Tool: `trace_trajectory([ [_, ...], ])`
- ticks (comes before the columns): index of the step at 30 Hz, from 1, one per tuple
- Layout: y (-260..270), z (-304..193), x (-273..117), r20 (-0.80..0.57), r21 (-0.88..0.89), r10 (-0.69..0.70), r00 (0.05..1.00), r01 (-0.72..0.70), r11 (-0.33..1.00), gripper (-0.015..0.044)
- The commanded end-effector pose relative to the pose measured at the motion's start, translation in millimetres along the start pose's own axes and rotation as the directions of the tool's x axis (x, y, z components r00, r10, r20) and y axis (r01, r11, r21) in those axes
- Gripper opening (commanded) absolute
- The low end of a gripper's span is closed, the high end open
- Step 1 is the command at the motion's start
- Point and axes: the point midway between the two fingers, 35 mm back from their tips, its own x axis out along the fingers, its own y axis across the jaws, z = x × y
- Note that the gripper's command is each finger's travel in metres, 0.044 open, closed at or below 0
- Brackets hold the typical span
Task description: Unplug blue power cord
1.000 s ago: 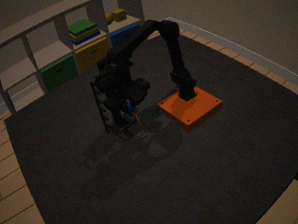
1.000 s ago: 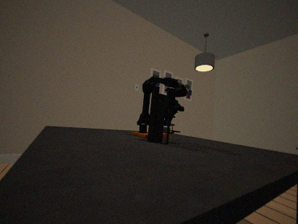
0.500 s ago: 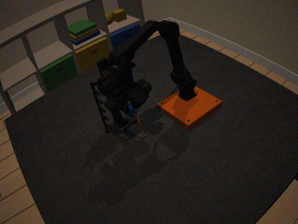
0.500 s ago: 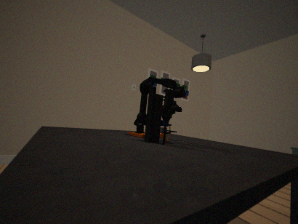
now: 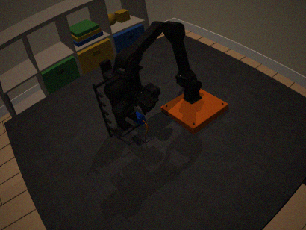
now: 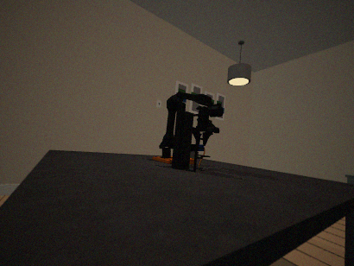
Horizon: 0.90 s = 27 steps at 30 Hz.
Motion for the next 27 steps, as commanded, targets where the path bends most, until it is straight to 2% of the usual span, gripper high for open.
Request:
trace_trajectory([
  [1, 0, 0, 0, 0.004, -0.005, -0.002, 1.0, 0.002, 1.0, 0.0289],
  [7, -1, 20, -5, 0.006, -0.005, -0.002, 1.0, 0.002, 1.0, 0.044],
  [12, 0, 60, -13, 0.01, -0.005, -0.002, 1.0, 0.002, 1.0, 0.044],
  [27, 0, 60, -13, 0.01, -0.005, -0.002, 1.0, 0.002, 1.0, 0.044],
])
